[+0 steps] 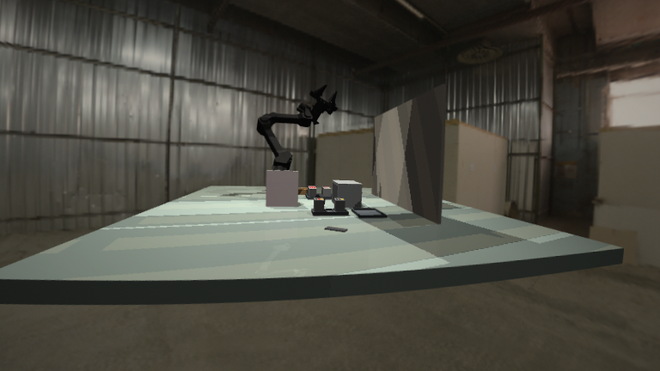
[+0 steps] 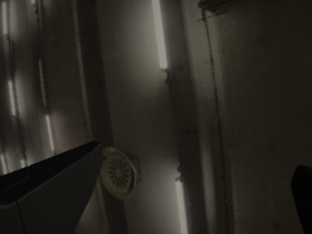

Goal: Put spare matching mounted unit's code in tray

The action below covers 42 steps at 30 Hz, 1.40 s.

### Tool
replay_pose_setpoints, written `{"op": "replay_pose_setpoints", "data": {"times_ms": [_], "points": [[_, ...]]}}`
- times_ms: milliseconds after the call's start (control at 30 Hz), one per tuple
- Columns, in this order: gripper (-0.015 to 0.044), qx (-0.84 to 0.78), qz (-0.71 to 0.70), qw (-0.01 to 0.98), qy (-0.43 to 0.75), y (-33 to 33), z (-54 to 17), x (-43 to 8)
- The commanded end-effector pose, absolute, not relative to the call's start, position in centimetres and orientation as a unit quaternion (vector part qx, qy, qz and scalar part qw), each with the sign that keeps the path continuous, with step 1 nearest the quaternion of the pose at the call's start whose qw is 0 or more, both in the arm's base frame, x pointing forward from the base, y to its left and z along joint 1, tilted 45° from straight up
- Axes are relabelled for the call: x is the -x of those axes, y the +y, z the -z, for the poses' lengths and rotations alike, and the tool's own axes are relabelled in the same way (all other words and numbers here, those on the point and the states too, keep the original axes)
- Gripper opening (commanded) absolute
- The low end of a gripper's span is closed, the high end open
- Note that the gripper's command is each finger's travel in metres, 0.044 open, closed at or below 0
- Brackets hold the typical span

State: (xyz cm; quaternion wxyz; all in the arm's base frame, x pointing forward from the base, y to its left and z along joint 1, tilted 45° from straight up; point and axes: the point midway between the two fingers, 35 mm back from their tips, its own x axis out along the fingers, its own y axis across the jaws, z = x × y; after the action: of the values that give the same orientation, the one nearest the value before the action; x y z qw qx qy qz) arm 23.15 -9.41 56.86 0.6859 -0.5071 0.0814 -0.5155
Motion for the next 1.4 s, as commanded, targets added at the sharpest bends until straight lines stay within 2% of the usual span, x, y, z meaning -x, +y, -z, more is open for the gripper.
{"op": "replay_pose_setpoints", "data": {"times_ms": [0, 33, 267, 533, 867, 1133, 1367], "points": [[0.0426, 0.507, 0.516, 0.686, 0.081, -9.4, -56.9, -23.2], [0.044, 0.507, 0.516, 0.686, 0.081, -9.4, -56.9, -23.2], [0.044, 0.519, 0.506, 0.684, 0.083, -9.4, -56.6, -24.2], [0.044, 0.602, 0.386, 0.688, 0.12, -10.3, -51.5, -34.5], [0.044, 0.586, 0.181, 0.752, 0.242, -14.6, -38.1, -43.7], [0.044, 0.46, 0.038, 0.813, 0.355, -17.5, -27.3, -45.3], [0.044, 0.273, -0.11, 0.835, 0.465, -15.6, -18.3, -43.8]]}}
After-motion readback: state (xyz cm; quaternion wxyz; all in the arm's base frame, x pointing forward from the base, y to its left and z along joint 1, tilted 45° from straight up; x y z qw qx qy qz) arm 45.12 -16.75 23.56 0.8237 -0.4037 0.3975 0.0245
